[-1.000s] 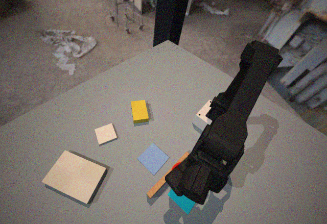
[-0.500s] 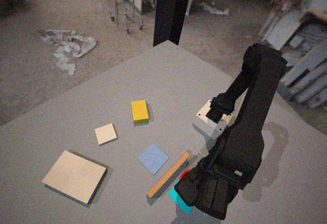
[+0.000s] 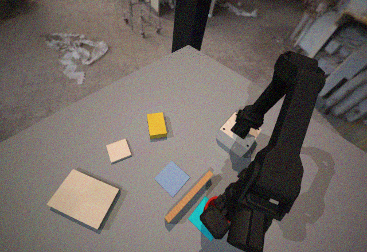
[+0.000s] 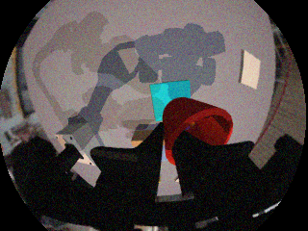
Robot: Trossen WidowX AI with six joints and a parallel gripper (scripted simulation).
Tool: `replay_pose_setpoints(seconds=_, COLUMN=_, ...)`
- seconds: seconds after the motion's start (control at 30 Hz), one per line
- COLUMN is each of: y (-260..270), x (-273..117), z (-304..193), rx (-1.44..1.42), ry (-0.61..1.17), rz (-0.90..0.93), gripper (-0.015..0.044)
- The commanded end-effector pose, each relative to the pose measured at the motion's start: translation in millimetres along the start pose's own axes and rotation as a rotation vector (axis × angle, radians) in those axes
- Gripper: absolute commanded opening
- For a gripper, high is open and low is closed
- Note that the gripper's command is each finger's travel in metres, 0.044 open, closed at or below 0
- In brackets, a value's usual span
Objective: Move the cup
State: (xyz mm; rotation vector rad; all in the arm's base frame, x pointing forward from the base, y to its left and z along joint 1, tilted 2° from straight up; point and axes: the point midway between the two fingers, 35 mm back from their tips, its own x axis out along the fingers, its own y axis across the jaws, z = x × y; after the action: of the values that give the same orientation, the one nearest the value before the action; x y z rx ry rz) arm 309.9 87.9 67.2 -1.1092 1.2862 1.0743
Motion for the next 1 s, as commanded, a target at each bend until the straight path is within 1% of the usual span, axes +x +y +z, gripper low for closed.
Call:
replay_pose_setpoints(seconds=0.0, y=2, x=9, z=0, rx=0.005, ry=0.002, rz=0.011, gripper=0.0000)
replay_pose_setpoints(seconds=0.97, y=3, x=59, z=0, rx=0.005, ry=0.002, rz=0.011, gripper=0.0000)
